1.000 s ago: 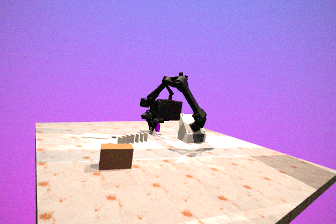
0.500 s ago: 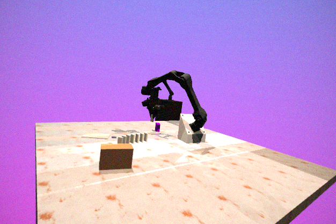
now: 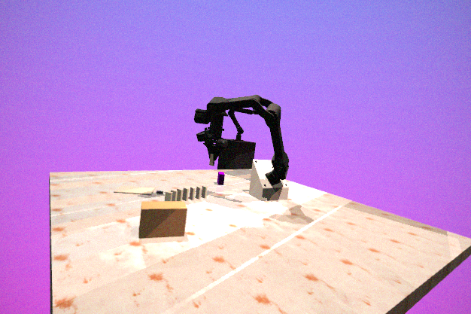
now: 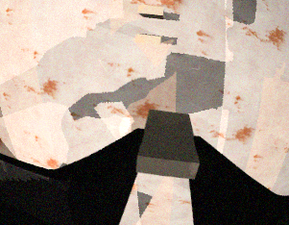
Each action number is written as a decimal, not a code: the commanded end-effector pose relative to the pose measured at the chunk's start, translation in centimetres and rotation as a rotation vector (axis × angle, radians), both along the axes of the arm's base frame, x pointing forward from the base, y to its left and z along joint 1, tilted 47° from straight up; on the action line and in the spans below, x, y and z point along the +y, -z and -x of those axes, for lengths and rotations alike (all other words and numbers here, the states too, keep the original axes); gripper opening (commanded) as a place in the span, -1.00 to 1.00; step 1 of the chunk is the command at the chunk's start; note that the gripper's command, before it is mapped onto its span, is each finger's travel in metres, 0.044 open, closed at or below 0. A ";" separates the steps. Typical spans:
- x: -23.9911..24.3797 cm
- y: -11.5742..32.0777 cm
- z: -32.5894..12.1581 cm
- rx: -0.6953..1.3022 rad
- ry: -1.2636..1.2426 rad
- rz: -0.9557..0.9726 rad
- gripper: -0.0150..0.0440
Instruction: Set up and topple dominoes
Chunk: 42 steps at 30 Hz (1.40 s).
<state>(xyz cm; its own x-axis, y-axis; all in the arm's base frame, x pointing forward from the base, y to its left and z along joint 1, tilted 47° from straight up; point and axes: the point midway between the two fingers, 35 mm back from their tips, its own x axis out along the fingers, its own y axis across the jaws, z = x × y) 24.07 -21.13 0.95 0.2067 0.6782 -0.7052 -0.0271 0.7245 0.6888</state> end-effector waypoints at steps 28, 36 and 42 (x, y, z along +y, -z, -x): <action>8.9 5.6 -3.9 -0.003 0.016 -0.010 -0.13; 10.7 7.0 -4.1 -0.004 0.015 -0.015 -0.13; 10.7 7.0 -4.1 -0.004 0.015 -0.015 -0.13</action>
